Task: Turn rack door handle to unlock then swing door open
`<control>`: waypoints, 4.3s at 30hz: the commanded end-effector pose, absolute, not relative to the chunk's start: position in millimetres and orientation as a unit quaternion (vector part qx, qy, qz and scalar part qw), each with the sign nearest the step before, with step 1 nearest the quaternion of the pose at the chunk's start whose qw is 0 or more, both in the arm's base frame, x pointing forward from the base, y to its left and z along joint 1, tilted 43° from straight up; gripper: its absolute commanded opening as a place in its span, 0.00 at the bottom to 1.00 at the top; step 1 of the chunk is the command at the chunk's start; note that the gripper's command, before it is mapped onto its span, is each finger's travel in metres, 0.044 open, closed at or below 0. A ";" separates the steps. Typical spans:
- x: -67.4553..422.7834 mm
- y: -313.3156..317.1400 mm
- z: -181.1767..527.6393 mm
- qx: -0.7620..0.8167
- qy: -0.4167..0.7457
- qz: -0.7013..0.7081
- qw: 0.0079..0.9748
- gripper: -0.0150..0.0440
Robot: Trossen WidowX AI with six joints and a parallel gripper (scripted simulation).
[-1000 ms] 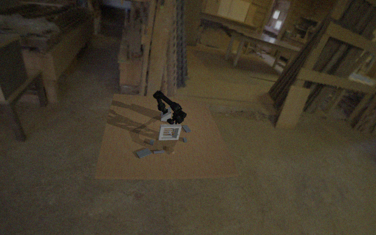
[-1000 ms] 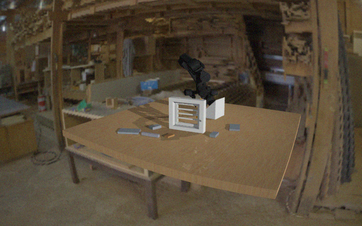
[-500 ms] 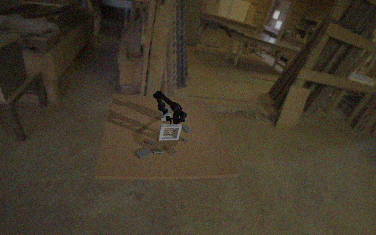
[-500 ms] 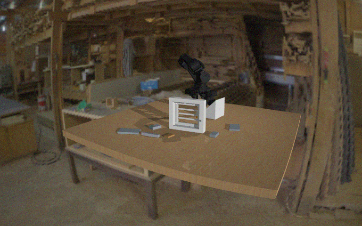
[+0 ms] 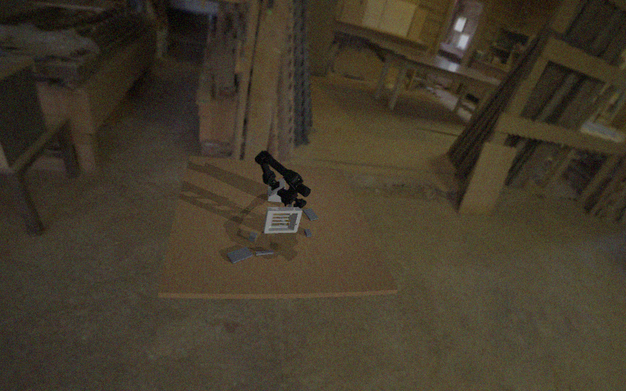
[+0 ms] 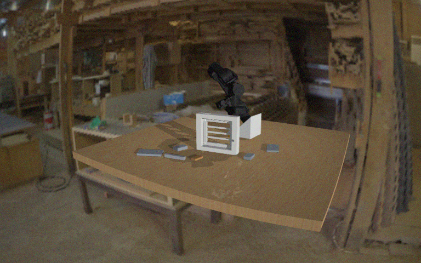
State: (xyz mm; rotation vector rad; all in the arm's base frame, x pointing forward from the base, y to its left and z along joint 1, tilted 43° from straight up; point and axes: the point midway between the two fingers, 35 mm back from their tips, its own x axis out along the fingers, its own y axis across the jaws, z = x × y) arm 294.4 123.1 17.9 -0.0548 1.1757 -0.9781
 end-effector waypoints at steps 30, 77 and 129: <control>295.3 122.9 18.1 0.294 0.283 -0.630 0.661 0.68; 289.8 120.0 20.5 0.238 0.334 -0.604 0.683 0.27; 231.9 54.7 74.8 -0.117 0.582 -0.375 0.713 0.27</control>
